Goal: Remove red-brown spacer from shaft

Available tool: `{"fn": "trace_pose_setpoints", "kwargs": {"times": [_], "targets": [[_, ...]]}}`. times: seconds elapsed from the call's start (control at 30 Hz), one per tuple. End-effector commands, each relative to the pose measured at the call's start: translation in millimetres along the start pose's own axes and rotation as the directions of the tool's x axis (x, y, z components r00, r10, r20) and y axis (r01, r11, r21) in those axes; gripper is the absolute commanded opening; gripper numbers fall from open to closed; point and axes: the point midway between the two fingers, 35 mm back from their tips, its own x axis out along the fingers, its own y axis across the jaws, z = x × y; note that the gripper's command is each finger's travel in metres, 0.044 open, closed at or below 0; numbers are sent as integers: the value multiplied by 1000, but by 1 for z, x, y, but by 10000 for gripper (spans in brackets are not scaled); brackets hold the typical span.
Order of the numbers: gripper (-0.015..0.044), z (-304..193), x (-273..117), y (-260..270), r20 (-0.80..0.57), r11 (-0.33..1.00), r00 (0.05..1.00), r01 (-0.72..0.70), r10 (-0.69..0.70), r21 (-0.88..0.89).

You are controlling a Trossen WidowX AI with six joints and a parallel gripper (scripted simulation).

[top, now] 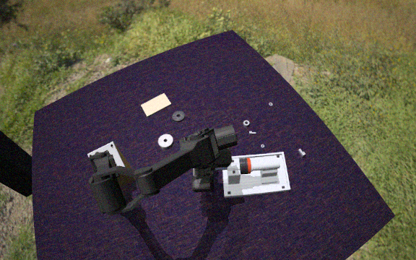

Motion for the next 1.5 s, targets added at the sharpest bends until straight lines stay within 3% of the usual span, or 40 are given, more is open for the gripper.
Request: {"fn": "trace_pose_setpoints", "kwargs": {"times": [0.0,1.47], "targets": [[0,-2,0,0,-2,1000,1000,2,-2,2],[0,-7,0,0,-2,1000,1000,2,-2,2]]}}
